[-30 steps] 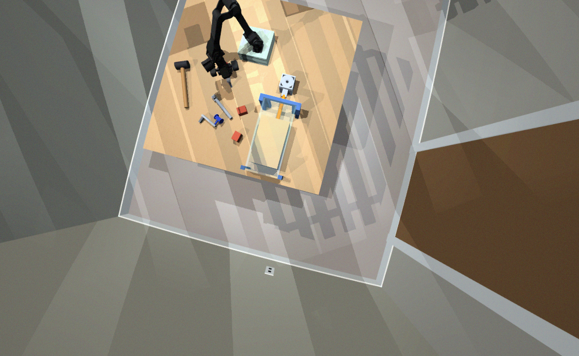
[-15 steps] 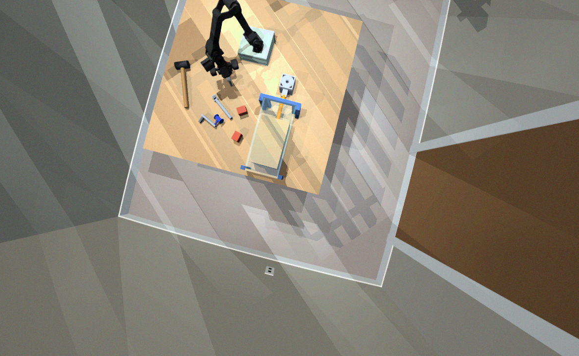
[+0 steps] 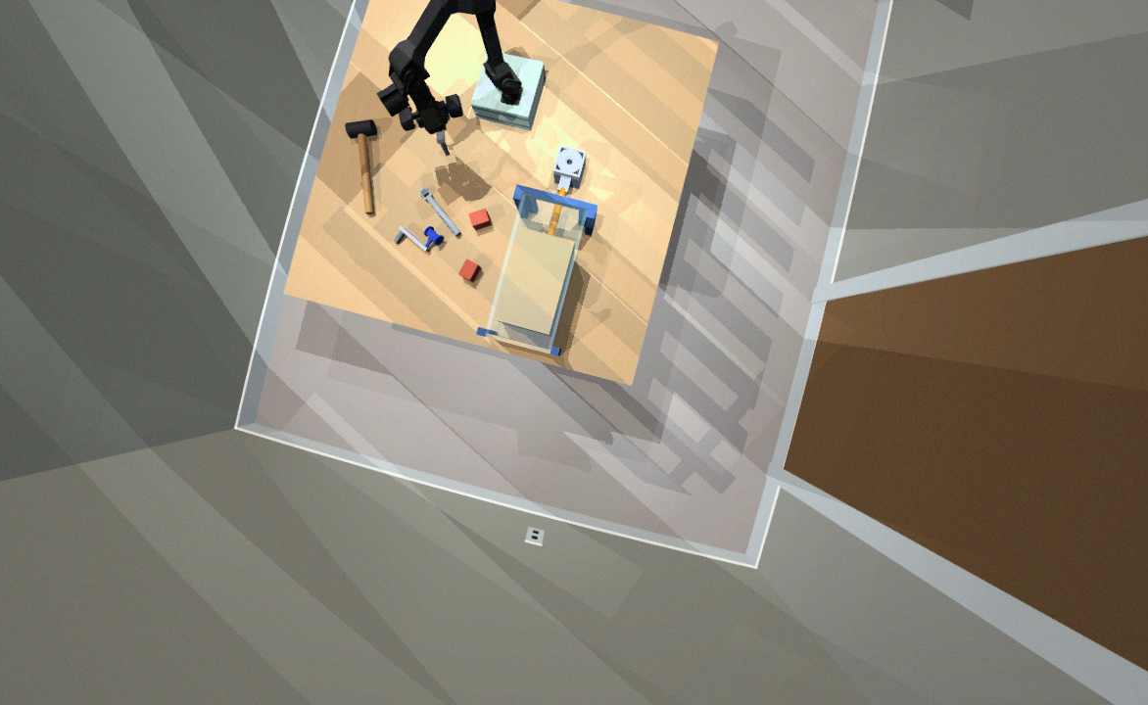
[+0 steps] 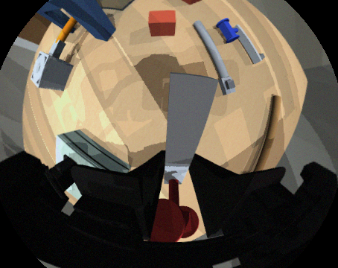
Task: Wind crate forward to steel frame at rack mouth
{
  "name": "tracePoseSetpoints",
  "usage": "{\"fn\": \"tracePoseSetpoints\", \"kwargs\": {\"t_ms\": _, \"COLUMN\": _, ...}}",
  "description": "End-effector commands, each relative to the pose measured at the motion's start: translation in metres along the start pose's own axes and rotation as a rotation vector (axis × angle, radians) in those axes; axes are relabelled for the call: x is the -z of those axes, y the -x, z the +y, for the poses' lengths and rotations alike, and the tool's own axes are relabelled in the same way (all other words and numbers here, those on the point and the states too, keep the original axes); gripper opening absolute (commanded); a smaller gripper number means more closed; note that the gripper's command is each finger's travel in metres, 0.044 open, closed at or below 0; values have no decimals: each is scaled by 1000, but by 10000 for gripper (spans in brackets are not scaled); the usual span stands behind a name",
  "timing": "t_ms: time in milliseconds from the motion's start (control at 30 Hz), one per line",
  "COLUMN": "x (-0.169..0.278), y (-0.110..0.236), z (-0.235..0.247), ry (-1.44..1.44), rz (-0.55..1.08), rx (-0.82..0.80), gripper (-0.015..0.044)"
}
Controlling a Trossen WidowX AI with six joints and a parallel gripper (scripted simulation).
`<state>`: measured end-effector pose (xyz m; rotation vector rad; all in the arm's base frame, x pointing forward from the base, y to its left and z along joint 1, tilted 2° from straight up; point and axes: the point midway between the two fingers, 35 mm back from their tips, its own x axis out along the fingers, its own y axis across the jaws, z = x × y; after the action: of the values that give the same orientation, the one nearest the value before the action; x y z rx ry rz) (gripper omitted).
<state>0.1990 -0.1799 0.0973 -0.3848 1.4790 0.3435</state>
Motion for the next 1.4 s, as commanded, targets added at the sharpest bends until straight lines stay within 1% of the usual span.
{"fn": "tracePoseSetpoints", "kwargs": {"t_ms": 0, "x": -6, "y": 5, "z": 1, "ry": 24, "rz": -12, "rx": 5, "gripper": 0}}
{"fn": "tracePoseSetpoints", "kwargs": {"t_ms": 267, "x": -37, "y": 4, "z": 13, "ry": 169, "rz": -8, "rx": -2, "gripper": 0}}
{"fn": "tracePoseSetpoints", "kwargs": {"t_ms": 667, "x": -87, "y": 6, "z": 42, "ry": 418, "rz": -10, "rx": -32, "gripper": 0}}
{"fn": "tracePoseSetpoints", "kwargs": {"t_ms": 1367, "x": -157, "y": 11, "z": 116, "ry": 844, "rz": 1, "rx": -85, "gripper": 0}}
